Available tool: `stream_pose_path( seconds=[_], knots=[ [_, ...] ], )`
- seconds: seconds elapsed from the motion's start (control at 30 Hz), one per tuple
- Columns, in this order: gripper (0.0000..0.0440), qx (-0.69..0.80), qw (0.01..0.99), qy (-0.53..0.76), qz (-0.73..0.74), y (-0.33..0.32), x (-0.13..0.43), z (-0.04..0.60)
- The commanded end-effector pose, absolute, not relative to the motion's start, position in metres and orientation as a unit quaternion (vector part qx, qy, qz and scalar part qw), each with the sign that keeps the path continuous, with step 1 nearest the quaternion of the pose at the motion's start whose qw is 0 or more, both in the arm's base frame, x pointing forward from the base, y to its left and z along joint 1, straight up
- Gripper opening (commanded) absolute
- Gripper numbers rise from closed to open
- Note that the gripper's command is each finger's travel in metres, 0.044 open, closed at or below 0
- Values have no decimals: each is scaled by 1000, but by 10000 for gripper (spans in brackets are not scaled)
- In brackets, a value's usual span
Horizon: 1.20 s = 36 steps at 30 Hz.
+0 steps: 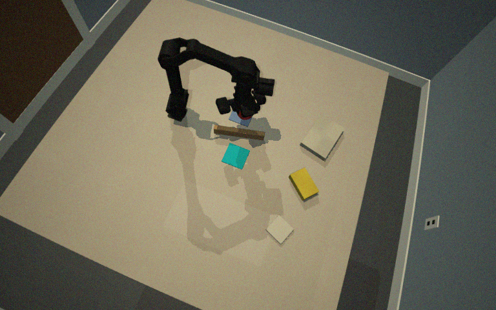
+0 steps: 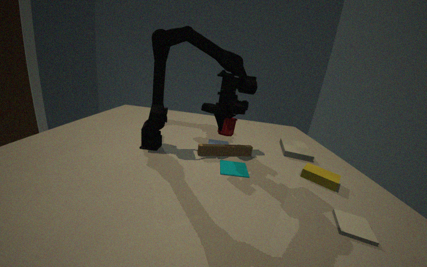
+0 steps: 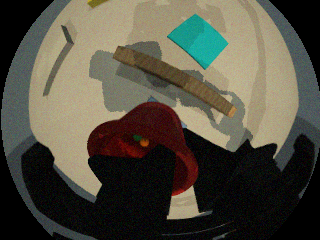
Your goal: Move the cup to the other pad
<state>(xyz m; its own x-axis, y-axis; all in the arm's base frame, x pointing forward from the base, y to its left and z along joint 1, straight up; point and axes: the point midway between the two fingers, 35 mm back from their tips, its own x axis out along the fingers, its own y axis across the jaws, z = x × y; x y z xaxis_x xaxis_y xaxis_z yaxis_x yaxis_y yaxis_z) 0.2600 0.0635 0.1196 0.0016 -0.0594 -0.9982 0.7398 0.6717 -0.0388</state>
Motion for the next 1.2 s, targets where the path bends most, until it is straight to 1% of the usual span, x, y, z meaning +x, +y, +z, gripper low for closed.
stream_pose_path(
  seconds=[0.0, 0.57, 1.17],
  knots=[
    [0, 285, 658, 627, -306, 60, 264, 131],
    [0, 349, 675, 560, -330, 16, 294, 159],
    [0, 388, 676, 507, -368, -44, 313, 147]
  ],
)
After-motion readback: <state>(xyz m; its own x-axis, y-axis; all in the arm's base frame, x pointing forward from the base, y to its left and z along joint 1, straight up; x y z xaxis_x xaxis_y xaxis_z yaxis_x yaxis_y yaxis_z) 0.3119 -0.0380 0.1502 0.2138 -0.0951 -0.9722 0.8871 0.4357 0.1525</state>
